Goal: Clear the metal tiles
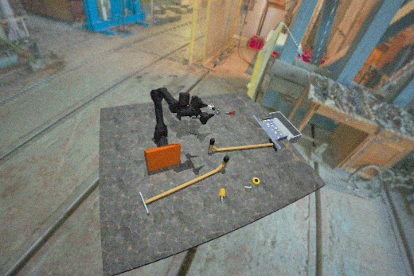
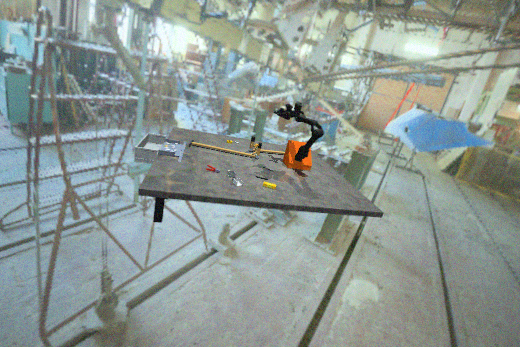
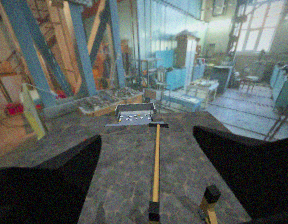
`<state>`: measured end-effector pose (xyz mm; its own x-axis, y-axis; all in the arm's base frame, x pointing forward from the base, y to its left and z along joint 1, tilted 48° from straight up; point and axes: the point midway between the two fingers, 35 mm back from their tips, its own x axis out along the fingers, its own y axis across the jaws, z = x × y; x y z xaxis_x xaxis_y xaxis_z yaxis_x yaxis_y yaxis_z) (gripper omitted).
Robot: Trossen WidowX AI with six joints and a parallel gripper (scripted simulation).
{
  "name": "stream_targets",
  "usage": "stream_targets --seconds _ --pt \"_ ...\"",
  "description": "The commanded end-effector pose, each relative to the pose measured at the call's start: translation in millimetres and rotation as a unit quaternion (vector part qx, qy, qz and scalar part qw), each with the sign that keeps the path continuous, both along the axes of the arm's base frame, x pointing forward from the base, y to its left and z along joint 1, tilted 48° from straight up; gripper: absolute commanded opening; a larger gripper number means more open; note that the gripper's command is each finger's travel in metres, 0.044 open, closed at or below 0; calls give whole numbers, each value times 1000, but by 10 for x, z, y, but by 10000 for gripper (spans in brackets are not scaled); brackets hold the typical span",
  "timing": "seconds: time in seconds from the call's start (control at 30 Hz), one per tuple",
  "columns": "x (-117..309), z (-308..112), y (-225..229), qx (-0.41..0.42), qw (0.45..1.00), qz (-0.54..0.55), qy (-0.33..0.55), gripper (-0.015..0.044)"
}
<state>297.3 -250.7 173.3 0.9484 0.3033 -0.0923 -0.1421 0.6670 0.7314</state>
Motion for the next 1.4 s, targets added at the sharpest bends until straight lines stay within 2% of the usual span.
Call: stream_targets --seconds 0.0,0.23,1.37 --pt "-2 6 5 2 1000 1 -1 440" --pt "173 3 -24 -36 999 3 0 440" --pt "1275 -523 49 31 991 54 120 440"
